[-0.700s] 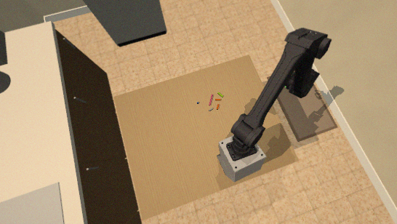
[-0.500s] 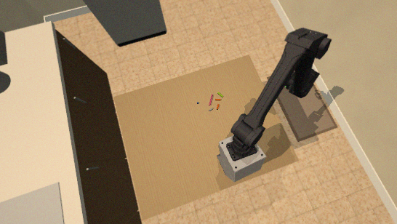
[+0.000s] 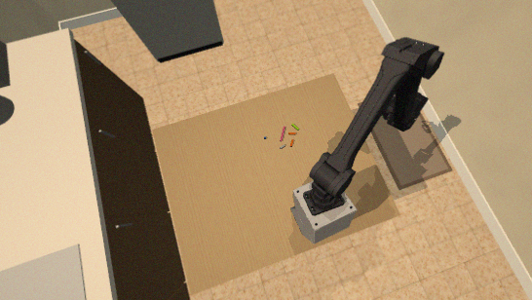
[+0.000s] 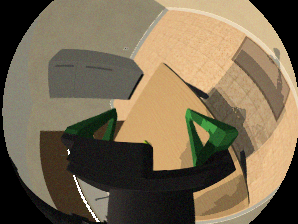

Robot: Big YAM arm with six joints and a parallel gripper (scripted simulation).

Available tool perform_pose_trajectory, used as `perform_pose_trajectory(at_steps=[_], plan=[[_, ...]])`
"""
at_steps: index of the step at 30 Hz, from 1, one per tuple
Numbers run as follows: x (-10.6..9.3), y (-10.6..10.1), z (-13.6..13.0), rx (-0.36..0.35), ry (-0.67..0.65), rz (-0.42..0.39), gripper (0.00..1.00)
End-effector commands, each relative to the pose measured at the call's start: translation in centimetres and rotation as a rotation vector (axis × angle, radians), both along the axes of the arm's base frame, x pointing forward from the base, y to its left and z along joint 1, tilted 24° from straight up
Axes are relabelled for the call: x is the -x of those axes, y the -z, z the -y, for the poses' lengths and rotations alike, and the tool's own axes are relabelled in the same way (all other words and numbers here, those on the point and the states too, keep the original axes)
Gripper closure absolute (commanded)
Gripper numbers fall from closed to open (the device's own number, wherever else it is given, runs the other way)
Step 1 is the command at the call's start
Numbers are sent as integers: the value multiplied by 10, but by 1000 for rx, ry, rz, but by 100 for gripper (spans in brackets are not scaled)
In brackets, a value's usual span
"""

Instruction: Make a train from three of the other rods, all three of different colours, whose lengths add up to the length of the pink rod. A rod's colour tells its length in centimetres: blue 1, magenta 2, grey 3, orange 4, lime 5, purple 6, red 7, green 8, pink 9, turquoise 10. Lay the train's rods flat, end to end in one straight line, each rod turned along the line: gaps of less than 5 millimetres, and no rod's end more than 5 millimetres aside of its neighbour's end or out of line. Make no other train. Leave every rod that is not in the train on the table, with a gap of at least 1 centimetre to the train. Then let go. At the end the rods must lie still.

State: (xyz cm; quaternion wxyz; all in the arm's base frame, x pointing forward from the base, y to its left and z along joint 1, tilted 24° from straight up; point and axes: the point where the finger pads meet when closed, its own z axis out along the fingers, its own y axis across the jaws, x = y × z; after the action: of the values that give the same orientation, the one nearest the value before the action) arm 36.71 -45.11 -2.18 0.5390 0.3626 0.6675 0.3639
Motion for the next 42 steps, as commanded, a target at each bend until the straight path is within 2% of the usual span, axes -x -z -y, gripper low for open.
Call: perform_pose_trajectory(at_steps=[1,3,6,8,9,10,11,13,14,16,17,20,21,24,25,30,31,35,36,41,42], plan=[[-12,-14,-2,56,-18,6,0],[-20,-14,-10,86,-26,-3,0],[-42,-9,-26,165,-51,-28,0],[-47,-16,-17,187,-50,-17,0],[-54,-9,-31,209,-63,-35,0],[-53,-9,-31,208,-63,-36,0],[-62,-3,-44,242,-79,-54,0],[-62,-3,-44,242,-79,-54,0],[-73,0,-54,289,-97,-68,0],[-77,-4,-49,302,-96,-61,0],[-85,4,-67,340,-119,-86,0],[-87,5,-64,344,-119,-84,0],[-96,9,-81,398,-145,-104,0],[-99,6,-78,405,-144,-99,0],[-108,13,-96,460,-175,-123,0],[-111,11,-93,467,-173,-119,0],[-120,18,-113,527,-209,-144,0],[-123,20,-110,529,-210,-141,0],[-131,24,-131,599,-249,-164,0],[-134,26,-128,600,-249,-162,0],[-142,29,-151,675,-293,-184,0]])
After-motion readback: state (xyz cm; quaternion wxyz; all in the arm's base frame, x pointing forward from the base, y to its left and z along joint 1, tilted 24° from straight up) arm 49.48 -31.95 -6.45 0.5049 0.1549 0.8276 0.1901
